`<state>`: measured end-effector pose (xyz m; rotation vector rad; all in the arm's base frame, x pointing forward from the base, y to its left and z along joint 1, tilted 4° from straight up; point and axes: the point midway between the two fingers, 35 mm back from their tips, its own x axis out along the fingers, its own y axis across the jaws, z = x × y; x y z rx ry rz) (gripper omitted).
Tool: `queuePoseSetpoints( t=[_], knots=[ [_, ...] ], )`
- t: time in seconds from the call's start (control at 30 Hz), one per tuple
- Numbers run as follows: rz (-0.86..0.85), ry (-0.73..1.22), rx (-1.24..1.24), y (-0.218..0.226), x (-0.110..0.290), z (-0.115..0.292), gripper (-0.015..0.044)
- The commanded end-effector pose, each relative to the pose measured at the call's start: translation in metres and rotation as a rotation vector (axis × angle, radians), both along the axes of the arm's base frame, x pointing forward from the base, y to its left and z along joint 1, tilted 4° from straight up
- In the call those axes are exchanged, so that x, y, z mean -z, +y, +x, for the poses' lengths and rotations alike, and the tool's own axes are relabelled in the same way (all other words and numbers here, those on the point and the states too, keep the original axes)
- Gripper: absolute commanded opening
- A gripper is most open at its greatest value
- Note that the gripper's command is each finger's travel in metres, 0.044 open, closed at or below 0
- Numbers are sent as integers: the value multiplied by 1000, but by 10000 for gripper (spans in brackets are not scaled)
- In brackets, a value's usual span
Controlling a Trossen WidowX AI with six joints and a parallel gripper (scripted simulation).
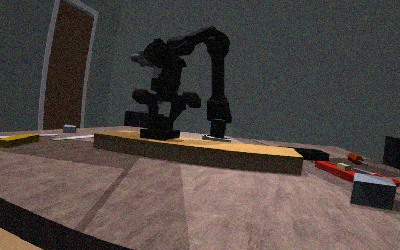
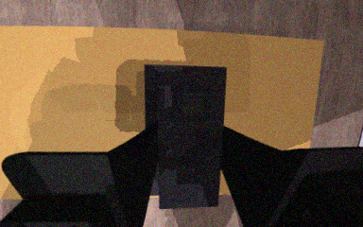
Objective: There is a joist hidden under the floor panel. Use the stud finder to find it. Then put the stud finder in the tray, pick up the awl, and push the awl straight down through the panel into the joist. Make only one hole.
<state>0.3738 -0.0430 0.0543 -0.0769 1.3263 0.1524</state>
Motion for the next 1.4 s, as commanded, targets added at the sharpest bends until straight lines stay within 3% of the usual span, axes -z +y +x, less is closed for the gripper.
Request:
queuePoseSetpoints(
  t=[0.0, 1.37],
  knots=[
    [5, 0, -4, 14, 0, -3, 0],
    [17, 2, -4, 154, -6, -25, 0]
  ],
)
